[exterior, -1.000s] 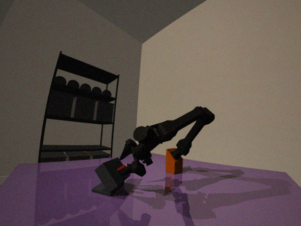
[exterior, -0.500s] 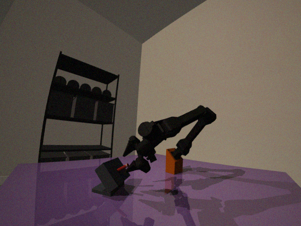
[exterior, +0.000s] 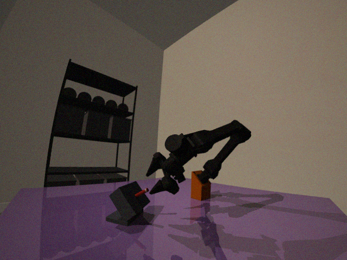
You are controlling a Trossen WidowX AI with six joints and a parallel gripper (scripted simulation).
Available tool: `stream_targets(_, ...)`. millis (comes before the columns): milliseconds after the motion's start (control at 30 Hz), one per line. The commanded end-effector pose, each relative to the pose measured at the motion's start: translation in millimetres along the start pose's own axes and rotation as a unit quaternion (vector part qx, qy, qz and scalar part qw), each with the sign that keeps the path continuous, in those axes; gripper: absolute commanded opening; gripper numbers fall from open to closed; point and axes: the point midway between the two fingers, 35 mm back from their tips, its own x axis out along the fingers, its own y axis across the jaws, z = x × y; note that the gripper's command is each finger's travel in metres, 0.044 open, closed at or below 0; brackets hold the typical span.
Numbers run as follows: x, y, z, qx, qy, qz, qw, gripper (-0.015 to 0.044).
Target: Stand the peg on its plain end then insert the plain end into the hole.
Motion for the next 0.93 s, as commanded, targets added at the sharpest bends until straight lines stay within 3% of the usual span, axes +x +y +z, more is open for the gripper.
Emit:
stream_targets(0,-9.0,-0.6,-1.4,-0.002,0.001,-0.001,1.000,0.0440)
stream_targets(900,-48.9,0.7,0.2,-0.001,0.001,0.000,1.000,0.0440)
